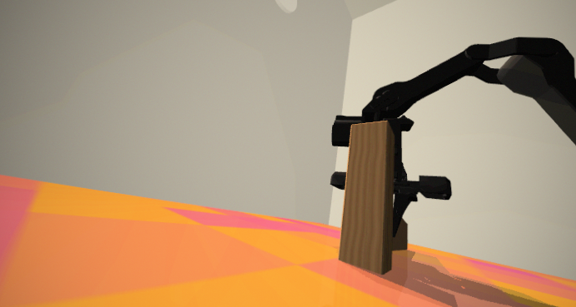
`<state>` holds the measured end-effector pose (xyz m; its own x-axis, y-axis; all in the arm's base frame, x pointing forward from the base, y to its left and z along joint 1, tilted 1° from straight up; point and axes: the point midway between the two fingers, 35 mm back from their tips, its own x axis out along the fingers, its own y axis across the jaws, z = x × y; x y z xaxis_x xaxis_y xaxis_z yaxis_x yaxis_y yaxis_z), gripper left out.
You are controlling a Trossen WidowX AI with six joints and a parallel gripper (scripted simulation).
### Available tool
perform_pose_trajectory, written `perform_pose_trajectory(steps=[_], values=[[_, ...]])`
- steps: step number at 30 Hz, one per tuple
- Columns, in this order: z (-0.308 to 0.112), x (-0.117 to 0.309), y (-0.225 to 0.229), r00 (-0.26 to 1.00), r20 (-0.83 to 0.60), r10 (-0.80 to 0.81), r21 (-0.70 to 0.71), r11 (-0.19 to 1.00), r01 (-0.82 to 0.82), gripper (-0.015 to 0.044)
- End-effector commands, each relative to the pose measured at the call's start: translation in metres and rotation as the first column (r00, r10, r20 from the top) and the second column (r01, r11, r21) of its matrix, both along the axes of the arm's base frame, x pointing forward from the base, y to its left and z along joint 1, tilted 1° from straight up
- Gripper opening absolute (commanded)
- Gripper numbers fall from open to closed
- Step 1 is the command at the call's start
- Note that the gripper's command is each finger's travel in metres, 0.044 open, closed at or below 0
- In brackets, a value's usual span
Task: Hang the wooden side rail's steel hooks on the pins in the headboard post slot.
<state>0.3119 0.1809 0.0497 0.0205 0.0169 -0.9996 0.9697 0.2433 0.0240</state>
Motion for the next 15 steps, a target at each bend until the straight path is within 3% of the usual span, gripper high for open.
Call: perform_pose_trajectory(steps=[1, 15], values=[[-0.0003, 0.0003, 0.0009, 1.000, 0.001, 0.000, 0.006, 1.000, 0.000, 0.0000], [-0.0027, 0.0003, 0.0009, 1.000, 0.001, 0.000, 0.006, 1.000, 0.000, 0.0000]])
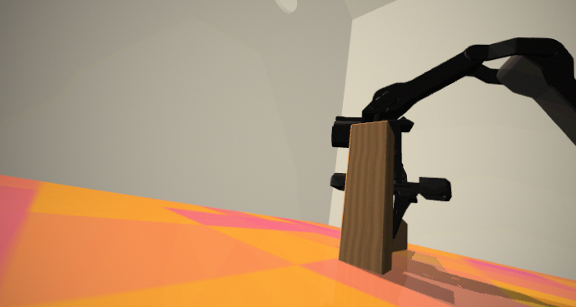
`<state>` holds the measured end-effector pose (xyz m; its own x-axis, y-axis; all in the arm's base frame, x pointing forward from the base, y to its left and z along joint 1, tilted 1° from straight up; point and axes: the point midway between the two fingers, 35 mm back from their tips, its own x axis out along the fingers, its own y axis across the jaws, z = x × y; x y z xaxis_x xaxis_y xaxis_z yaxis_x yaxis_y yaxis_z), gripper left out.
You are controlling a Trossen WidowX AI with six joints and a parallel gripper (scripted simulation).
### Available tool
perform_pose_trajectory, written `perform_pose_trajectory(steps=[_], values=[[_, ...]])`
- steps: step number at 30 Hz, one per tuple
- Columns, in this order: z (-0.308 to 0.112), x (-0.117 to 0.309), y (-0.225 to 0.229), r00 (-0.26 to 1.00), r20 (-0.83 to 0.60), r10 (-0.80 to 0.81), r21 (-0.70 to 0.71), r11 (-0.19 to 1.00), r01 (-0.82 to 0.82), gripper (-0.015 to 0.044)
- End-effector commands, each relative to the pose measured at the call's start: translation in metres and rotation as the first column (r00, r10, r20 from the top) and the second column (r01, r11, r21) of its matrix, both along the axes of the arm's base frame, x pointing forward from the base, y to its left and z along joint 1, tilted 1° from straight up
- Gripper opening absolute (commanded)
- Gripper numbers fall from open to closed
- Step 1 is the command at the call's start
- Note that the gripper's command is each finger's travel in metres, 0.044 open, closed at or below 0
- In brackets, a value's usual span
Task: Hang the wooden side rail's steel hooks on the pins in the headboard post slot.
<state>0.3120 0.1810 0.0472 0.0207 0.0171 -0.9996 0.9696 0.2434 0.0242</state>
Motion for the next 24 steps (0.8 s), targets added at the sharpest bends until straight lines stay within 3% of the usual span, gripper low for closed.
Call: perform_pose_trajectory(steps=[1, 24], values=[[-0.0003, 0.0002, 0.0009, 1.000, 0.001, 0.000, 0.006, 1.000, 0.000, 0.0000], [-0.0042, 0.0003, 0.0009, 1.000, 0.001, 0.000, 0.006, 1.000, 0.000, 0.0000]])
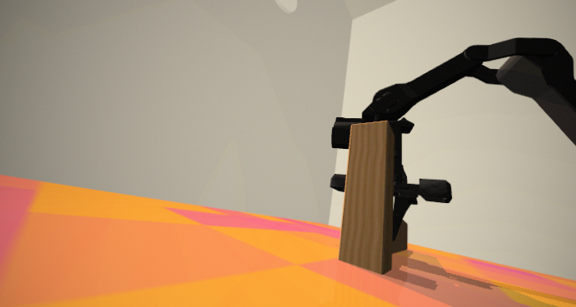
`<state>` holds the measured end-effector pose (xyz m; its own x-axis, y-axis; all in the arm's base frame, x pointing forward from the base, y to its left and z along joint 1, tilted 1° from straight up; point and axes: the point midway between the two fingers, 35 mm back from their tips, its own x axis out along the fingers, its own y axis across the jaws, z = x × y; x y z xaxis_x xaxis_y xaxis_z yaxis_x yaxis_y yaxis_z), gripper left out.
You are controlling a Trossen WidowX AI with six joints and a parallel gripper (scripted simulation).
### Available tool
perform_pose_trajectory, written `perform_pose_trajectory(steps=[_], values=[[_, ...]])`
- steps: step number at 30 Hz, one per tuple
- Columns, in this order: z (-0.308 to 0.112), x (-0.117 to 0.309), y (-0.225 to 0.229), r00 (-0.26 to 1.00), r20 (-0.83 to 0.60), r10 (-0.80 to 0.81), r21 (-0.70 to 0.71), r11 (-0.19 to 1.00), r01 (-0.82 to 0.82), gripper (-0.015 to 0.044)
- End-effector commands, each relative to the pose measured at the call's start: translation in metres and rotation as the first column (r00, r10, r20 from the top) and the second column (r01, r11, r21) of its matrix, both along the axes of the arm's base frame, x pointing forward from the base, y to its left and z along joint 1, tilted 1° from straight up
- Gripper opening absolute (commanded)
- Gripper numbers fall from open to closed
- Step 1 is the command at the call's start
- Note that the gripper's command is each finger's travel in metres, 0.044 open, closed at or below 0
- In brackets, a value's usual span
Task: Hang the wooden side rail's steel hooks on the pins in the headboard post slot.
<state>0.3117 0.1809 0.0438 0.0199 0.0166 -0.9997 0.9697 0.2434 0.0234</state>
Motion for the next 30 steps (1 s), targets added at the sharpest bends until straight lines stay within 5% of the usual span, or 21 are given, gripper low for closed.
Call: perform_pose_trajectory(steps=[1, 8, 24, 30], values=[[-0.001, 0.001, 0.001, 1.000, 0.002, 0.000, 0.006, 1.000, 0.000, 0.0000], [-0.002, 0.001, 0.001, 1.000, 0.002, 0.000, 0.006, 1.000, 0.000, 0.0000], [0.015, 0.000, 0.000, 1.000, 0.000, 0.000, 0.002, 1.000, 0.000, 0.0420], [0.039, -0.001, -0.001, 1.000, 0.002, 0.000, 0.006, 1.000, 0.000, 0.0440]])
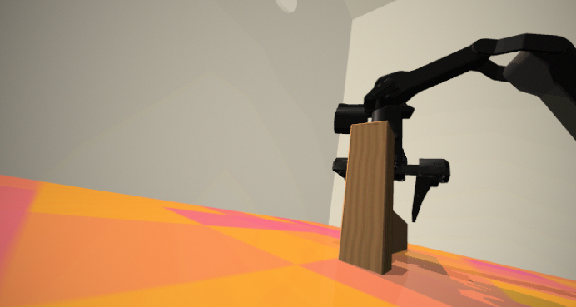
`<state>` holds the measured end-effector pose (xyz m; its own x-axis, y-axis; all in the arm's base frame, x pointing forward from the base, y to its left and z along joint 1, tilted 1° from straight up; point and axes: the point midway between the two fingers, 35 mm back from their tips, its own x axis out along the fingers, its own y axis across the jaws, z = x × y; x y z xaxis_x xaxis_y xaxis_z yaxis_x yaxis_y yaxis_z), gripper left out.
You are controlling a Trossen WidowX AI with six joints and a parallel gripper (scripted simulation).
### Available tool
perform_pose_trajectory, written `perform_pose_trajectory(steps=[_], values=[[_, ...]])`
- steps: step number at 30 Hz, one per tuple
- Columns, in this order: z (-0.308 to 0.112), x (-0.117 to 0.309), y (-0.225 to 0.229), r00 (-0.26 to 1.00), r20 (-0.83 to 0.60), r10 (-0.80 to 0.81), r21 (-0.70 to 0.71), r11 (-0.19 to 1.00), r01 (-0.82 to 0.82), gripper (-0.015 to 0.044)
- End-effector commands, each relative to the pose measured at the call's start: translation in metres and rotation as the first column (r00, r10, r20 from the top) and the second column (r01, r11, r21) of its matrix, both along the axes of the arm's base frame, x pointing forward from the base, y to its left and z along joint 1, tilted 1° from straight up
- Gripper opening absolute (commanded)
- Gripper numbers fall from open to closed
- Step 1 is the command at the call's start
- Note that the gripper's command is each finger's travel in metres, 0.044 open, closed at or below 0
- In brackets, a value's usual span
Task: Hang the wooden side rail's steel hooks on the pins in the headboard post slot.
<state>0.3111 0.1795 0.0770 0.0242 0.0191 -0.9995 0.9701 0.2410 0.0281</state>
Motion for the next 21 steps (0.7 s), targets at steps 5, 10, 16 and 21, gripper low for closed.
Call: perform_pose_trajectory(steps=[5, 10, 16, 21], values=[[0.006, 0.003, -0.015, 1.000, -0.002, 0.002, 0.002, 1.000, -0.002, 0.0440], [0.005, 0.006, -0.029, 1.000, -0.002, 0.002, 0.001, 1.000, -0.002, 0.0440], [0.007, 0.007, -0.026, 1.000, 0.002, -0.005, 0.001, 1.000, 0.005, 0.0440], [0.007, 0.007, -0.026, 1.000, 0.002, -0.005, 0.001, 1.000, 0.005, 0.0440]])
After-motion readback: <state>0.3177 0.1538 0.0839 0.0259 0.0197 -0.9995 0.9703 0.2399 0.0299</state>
